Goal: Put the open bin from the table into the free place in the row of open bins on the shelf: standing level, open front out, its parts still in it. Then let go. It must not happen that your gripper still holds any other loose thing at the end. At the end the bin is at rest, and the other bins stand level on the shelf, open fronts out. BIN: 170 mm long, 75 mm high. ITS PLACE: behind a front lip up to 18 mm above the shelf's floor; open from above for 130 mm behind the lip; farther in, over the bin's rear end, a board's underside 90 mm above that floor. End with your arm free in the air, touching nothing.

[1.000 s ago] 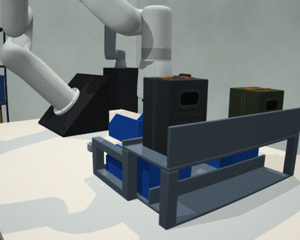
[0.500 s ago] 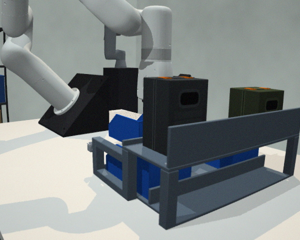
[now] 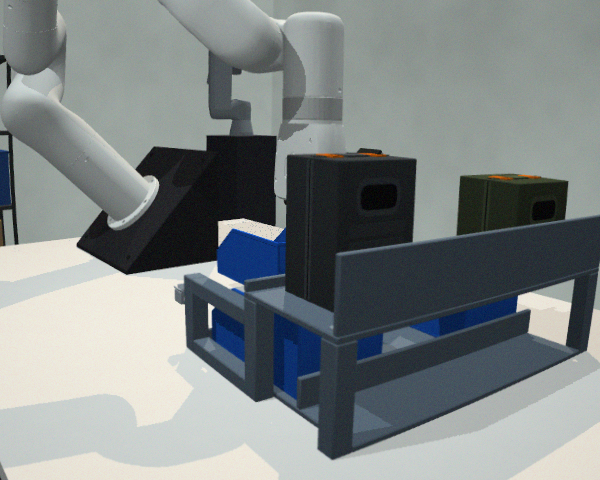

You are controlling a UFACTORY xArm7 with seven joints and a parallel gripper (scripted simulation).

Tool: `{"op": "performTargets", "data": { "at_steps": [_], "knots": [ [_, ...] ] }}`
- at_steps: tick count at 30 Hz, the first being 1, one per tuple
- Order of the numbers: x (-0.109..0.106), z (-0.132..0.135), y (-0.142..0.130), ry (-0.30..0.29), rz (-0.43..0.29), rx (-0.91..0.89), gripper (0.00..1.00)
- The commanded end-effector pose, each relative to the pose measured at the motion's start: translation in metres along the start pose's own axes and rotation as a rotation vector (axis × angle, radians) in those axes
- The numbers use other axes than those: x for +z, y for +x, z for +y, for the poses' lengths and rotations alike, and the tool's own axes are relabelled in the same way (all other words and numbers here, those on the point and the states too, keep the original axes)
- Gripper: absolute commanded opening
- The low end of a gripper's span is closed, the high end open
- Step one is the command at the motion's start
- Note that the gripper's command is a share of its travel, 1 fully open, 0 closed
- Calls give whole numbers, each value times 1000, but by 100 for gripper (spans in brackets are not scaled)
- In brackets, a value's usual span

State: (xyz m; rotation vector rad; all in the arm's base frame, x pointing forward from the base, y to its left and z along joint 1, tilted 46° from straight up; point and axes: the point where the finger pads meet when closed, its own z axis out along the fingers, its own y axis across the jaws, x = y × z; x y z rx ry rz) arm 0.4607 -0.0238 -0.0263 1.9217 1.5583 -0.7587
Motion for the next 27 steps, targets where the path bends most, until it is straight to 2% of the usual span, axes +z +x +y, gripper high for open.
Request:
{"op": "performTargets", "data": {
  "at_steps": [1,27],
  "knots": [
    [-2,7,1,-4,3,0,0],
    [-2,21,1,-4,3,0,0]
  ]
}}
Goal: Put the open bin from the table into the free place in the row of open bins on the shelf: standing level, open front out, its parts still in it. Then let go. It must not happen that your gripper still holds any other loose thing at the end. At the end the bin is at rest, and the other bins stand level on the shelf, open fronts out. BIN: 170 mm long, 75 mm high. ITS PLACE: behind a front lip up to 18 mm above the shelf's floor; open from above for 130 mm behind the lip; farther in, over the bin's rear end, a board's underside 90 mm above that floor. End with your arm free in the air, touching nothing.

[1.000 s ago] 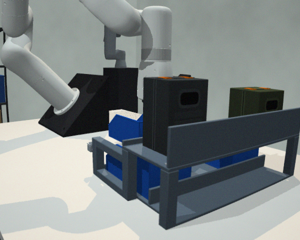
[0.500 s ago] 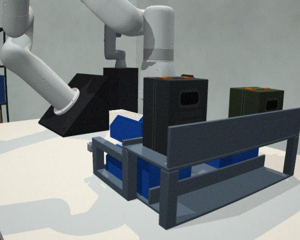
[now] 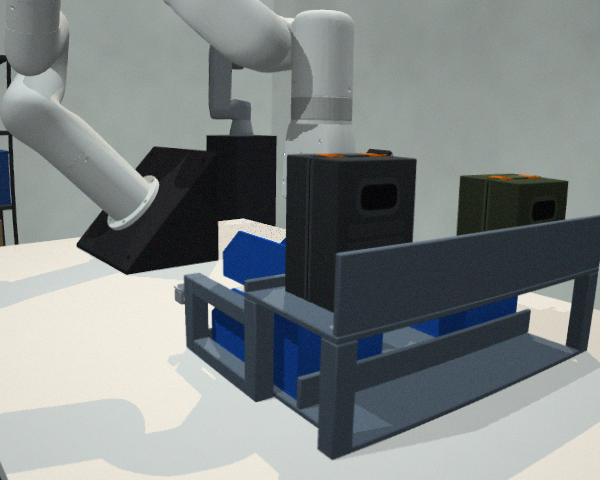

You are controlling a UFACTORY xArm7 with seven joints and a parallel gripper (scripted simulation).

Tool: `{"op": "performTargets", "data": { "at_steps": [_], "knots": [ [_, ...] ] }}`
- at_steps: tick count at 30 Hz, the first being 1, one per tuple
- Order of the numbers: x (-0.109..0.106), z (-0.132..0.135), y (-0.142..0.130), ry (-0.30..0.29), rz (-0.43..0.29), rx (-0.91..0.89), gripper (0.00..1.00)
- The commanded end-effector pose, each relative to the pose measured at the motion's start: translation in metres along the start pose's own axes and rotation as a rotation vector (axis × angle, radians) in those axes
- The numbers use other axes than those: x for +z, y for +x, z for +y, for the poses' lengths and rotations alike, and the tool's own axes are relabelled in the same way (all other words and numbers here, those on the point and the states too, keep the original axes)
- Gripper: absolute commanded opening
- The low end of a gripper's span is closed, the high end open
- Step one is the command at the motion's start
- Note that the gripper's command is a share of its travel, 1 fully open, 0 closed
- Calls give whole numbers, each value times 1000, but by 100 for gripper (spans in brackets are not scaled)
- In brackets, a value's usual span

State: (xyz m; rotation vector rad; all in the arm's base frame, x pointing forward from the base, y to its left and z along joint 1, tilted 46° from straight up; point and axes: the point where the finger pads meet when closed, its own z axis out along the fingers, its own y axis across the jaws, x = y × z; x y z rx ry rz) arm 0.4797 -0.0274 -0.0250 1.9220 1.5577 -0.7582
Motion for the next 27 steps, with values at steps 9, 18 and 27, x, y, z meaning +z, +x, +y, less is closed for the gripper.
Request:
{"op": "performTargets", "data": {
  "at_steps": [9,18,27],
  "knots": [
    [-2,9,1,-4,3,-1,0],
    [-2,11,1,-4,3,-1,0],
    [-2,21,1,-4,3,-1,0]
  ]
}}
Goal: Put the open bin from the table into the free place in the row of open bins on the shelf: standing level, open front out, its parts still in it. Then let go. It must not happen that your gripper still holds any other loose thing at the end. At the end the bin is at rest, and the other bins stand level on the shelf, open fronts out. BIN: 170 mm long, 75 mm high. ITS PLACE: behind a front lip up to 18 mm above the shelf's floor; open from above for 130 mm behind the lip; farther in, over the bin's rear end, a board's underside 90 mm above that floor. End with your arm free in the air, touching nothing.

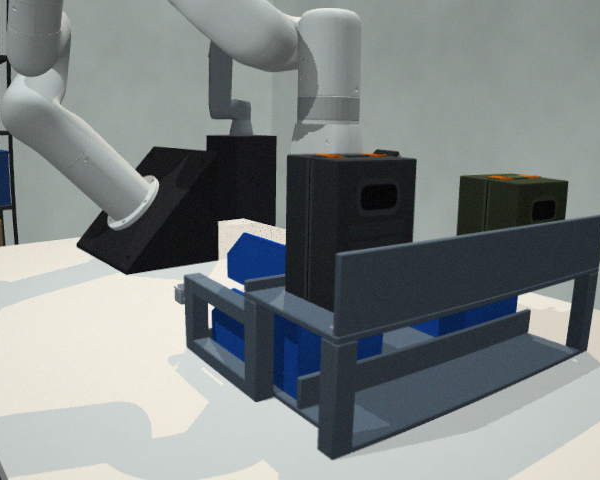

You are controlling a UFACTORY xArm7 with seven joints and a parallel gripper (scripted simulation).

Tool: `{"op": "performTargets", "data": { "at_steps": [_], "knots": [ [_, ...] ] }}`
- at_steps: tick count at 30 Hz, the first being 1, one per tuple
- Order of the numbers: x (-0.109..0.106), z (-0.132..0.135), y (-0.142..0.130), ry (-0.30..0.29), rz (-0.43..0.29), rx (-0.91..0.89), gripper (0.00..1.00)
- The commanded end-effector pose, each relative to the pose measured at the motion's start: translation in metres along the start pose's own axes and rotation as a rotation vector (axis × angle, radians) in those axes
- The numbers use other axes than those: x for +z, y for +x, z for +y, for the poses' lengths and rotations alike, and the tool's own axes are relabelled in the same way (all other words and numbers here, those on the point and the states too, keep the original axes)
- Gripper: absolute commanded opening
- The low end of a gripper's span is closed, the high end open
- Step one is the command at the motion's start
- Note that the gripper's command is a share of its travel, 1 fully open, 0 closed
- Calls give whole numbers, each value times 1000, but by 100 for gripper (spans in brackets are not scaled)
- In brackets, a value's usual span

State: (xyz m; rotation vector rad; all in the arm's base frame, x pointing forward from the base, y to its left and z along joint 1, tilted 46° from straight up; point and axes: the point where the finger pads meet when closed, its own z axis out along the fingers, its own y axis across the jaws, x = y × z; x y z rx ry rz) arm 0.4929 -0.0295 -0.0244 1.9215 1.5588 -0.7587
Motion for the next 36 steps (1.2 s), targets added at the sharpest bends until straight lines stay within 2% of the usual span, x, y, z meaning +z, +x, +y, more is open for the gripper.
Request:
{"op": "performTargets", "data": {
  "at_steps": [1,12,17,29,36],
  "knots": [
    [-2,8,1,-4,3,0,0],
    [-2,8,1,-4,3,0,0],
    [-2,18,1,-4,3,0,0],
    [-2,18,1,-4,3,0,0],
    [-2,28,1,-4,3,0,0]
  ]
}}
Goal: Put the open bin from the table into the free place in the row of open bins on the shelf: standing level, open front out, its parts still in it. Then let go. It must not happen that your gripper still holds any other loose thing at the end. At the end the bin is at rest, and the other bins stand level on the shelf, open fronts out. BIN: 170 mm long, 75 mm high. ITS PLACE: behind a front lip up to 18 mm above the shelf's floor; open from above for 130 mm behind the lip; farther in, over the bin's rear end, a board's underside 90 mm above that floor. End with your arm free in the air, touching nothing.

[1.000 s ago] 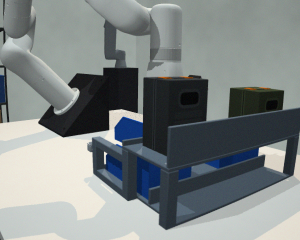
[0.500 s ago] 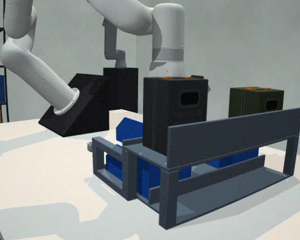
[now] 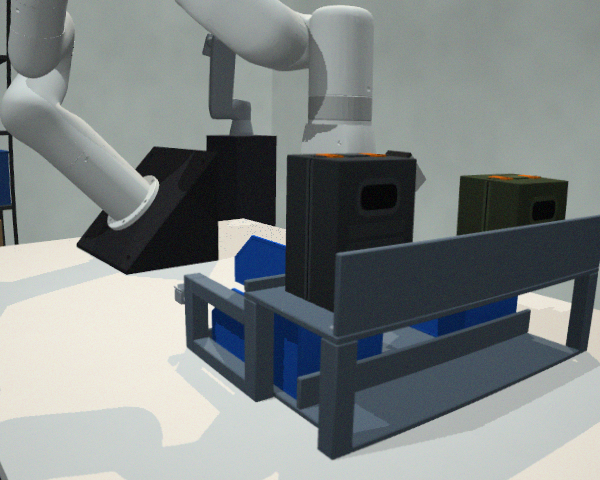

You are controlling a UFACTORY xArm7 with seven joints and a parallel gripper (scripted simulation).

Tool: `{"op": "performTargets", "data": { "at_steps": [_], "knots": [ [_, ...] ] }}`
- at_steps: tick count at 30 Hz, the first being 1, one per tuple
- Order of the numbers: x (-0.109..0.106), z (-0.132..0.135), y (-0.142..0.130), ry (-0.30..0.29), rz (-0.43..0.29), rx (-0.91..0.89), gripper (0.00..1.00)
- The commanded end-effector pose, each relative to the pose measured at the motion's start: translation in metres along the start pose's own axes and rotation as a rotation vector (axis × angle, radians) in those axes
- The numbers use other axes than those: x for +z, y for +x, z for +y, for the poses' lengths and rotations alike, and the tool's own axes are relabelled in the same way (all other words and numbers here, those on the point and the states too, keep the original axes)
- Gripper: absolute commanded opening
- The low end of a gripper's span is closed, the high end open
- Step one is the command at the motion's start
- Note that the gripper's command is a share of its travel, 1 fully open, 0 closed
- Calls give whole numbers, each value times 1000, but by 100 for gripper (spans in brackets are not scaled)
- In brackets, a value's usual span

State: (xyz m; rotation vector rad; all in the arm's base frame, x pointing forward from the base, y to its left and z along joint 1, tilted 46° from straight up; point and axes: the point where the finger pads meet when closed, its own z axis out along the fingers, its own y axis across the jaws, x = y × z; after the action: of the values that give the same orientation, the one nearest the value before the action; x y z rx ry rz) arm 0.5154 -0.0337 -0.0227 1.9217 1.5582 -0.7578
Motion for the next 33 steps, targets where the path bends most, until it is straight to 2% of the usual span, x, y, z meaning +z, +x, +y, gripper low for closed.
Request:
{"op": "performTargets", "data": {
  "at_steps": [1,27,28,33],
  "knots": [
    [-2,5,1,-4,3,0,0],
    [-1,4,1,-4,3,0,0],
    [-1,4,1,-4,3,0,33],
    [-1,4,1,-4,3,0,33]
  ]
}}
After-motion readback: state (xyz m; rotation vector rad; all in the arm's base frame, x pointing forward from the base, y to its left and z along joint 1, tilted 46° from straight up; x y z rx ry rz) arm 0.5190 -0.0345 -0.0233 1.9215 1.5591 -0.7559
